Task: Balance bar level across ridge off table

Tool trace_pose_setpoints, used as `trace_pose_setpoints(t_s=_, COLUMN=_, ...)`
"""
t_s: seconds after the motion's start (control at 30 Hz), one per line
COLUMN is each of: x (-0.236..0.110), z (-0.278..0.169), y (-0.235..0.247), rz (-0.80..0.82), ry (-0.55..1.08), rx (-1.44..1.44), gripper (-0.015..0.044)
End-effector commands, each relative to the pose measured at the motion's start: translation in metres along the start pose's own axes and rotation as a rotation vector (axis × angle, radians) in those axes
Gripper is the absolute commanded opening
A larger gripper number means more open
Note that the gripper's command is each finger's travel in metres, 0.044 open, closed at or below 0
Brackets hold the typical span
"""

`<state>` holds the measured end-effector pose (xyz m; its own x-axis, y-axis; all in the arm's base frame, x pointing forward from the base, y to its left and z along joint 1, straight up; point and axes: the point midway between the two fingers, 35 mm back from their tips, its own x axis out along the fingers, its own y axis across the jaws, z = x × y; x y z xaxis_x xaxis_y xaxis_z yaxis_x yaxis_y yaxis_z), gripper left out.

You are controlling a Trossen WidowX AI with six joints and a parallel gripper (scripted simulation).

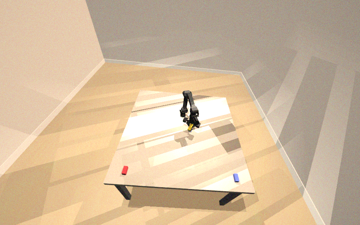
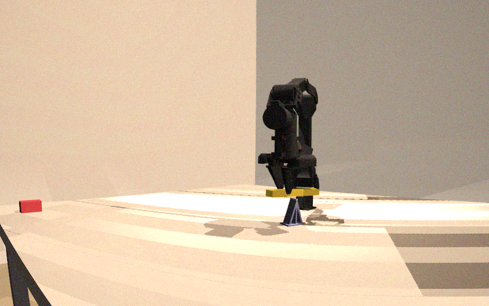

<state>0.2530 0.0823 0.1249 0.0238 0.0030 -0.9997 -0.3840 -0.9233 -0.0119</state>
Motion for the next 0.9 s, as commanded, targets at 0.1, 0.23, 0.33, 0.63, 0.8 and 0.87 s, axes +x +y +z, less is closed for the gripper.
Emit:
trace_pose_setpoints(t_s=0.1, x=0.0001, z=0.0008, y=-0.0003, rz=-0.002, ry=-0.005, rx=0.006, gripper=0.0000)
trace_pose_setpoints(t_s=0.23, x=0.0004, z=0.0008, y=-0.0003, rz=-0.002, ry=-0.005, rx=0.006, gripper=0.0000)
trace_pose_setpoints(t_s=0.33, x=0.0007, z=0.0008, y=-0.0003, rz=-0.002, ry=-0.005, rx=0.006, gripper=0.0000)
trace_pose_setpoints(t_s=0.63, x=0.0014, z=0.0008, y=-0.0003, rz=-0.002, ry=-0.005, rx=0.006, gripper=0.0000)
trace_pose_setpoints(t_s=0.8, x=0.0018, z=0.0009, y=-0.0003, rz=-0.002, ry=-0.005, rx=0.006, gripper=0.0000)
trace_pose_setpoints(t_s=0.87, x=0.0021, z=0.0009, y=-0.0003, rz=-0.002, ry=-0.005, rx=0.006, gripper=0.0000)
